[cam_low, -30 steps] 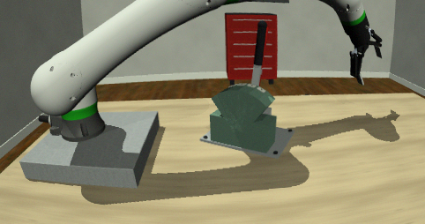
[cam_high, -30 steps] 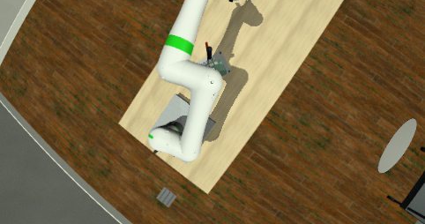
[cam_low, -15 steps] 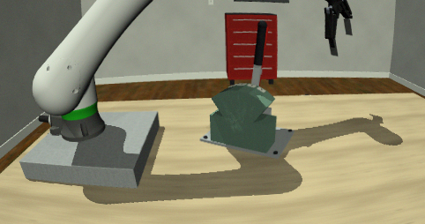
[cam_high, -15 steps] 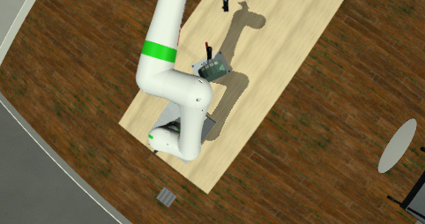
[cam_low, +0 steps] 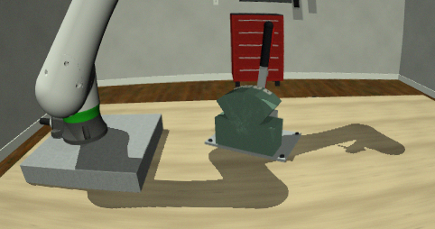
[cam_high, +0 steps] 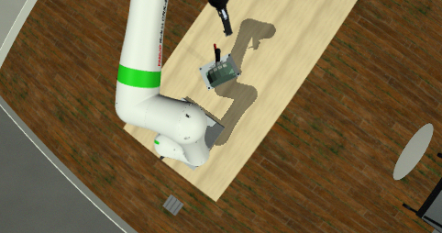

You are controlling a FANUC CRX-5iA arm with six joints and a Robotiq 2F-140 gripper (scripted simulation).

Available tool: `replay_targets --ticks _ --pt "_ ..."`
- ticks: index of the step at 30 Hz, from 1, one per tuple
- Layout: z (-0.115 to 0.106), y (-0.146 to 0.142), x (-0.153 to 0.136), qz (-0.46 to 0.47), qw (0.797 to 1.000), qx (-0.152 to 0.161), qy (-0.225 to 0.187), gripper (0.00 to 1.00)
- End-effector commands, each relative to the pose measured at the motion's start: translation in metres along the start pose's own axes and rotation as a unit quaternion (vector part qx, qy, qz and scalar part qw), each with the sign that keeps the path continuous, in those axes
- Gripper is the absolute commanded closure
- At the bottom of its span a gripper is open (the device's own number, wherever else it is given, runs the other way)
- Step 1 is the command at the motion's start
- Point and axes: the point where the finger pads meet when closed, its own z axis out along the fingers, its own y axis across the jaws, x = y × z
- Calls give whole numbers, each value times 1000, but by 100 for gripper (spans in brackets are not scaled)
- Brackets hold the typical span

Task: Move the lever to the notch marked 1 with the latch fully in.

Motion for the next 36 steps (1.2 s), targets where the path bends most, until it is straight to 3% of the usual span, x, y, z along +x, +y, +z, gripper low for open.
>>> replay_targets --ticks 1,3,6,11,12,36 --pt "-32 52 -36 -23 999 -32 -8 0" --pt "-46 74 -50 -38 998 -53 -15 0" --pt "-63 103 -69 -43 997 -60 -18 0" --pt "-63 103 -69 -43 997 -60 -18 0" --pt "-63 103 -69 -43 997 -60 -18 100" --pt "-63 103 -69 -43 997 -60 -18 100"
